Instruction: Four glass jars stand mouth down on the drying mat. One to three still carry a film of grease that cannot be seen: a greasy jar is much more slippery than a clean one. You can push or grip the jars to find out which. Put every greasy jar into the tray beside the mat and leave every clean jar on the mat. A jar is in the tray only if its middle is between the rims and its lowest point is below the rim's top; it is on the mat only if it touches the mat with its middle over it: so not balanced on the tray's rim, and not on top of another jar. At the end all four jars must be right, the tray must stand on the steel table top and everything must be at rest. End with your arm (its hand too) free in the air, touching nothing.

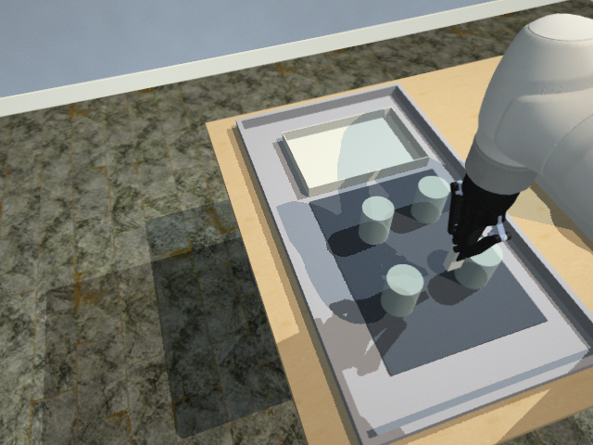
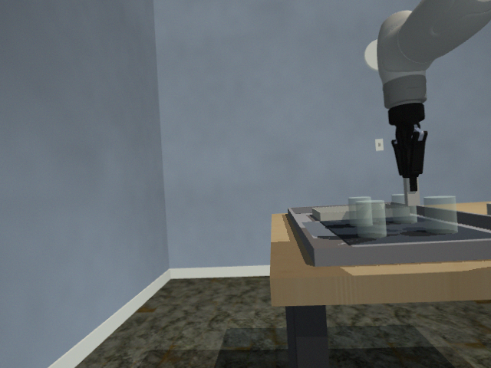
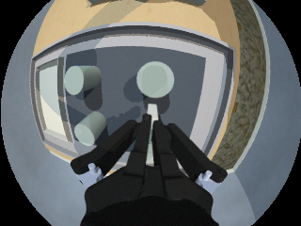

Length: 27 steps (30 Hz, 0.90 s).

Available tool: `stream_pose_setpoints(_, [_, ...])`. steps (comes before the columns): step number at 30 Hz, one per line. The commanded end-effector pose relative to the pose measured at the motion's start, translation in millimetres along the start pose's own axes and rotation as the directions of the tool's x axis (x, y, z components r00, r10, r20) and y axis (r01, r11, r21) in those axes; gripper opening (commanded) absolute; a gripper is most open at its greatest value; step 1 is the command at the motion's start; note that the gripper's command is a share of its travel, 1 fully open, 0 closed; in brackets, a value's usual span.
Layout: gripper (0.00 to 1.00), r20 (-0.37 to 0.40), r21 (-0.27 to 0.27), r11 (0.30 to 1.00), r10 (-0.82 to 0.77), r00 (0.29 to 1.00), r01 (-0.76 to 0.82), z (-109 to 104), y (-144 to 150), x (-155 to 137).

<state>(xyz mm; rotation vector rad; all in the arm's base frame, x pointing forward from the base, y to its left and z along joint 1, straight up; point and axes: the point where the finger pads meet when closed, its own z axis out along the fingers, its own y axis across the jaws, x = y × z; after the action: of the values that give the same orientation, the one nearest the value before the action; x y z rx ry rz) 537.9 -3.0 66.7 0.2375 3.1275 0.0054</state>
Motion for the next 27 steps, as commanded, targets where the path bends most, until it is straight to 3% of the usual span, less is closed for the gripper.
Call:
stream_pose_setpoints(1, [0.00, 0.000, 0.000, 1.000, 0.000, 1.000, 0.000, -0.1, 0.0, 0.0])
stream_pose_setpoints(19, [0.00, 0.000, 0.000, 1.000, 0.000, 1.000, 0.000, -0.1, 0.0, 0.0])
stream_pose_setpoints(20, [1.00, 0.000, 0.000, 1.000, 0.000, 1.000, 0.000, -0.1, 0.0, 0.0])
stream_pose_setpoints(27, [1.00, 0.000, 0.000, 1.000, 0.000, 1.000, 0.000, -0.1, 0.0, 0.0])
